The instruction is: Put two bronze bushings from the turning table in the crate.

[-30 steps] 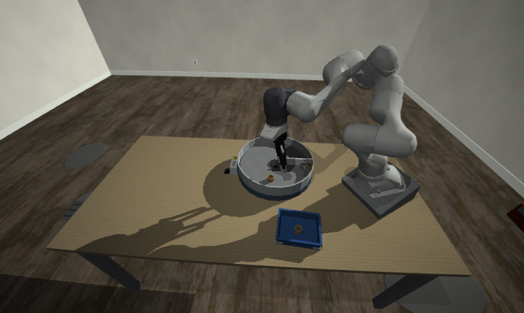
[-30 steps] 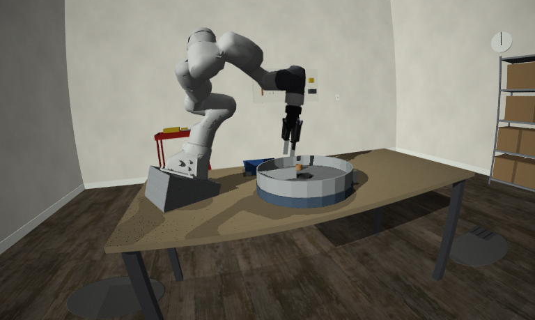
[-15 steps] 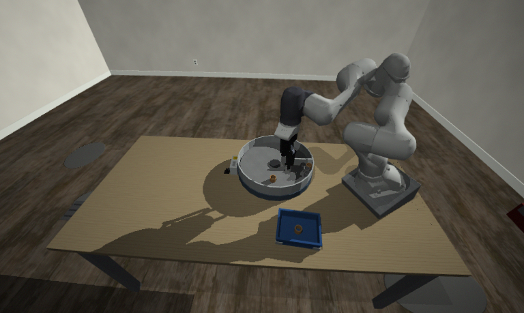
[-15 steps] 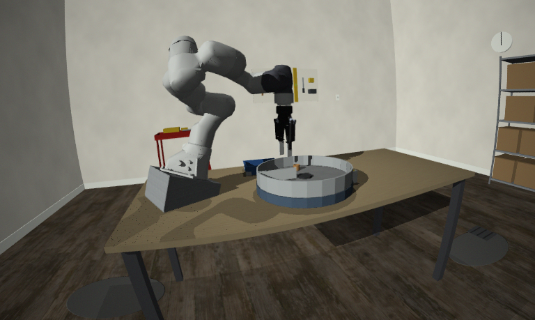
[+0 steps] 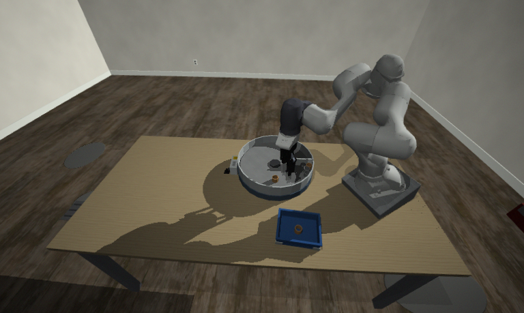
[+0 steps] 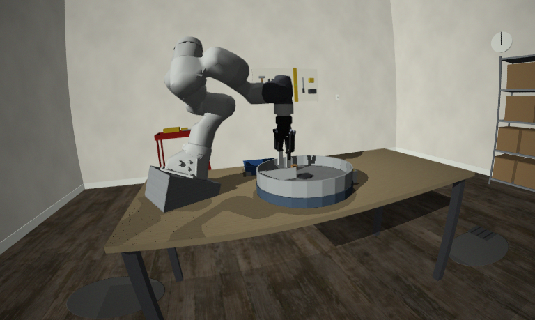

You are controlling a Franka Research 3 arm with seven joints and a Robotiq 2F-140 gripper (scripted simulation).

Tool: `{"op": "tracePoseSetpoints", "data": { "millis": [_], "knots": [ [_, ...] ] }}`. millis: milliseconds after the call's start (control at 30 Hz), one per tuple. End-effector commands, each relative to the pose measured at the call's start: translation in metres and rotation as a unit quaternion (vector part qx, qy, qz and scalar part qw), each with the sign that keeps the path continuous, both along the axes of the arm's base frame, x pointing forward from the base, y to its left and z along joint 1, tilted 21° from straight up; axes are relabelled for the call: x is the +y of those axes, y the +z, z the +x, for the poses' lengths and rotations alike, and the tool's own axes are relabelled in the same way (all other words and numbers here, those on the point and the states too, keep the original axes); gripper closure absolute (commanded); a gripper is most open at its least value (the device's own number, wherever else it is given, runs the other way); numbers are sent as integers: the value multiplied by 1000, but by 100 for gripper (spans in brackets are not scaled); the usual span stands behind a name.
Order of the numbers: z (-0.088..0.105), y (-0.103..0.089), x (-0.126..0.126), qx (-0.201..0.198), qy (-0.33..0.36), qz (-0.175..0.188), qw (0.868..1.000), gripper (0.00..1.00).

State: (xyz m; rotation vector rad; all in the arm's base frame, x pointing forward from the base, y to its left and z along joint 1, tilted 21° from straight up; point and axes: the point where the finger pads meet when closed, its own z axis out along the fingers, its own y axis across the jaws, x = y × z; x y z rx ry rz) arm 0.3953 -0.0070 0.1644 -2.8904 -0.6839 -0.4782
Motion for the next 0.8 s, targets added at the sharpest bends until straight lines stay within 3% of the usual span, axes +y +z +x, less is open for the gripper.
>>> {"op": "tracePoseSetpoints", "data": {
  "millis": [0,100,767],
  "knots": [
    [12,-10,4,-15,-5,1,1000,68],
    [15,-19,6,-15,-5,1,1000,68],
    [15,-19,6,-15,-5,1,1000,68]
  ]
}}
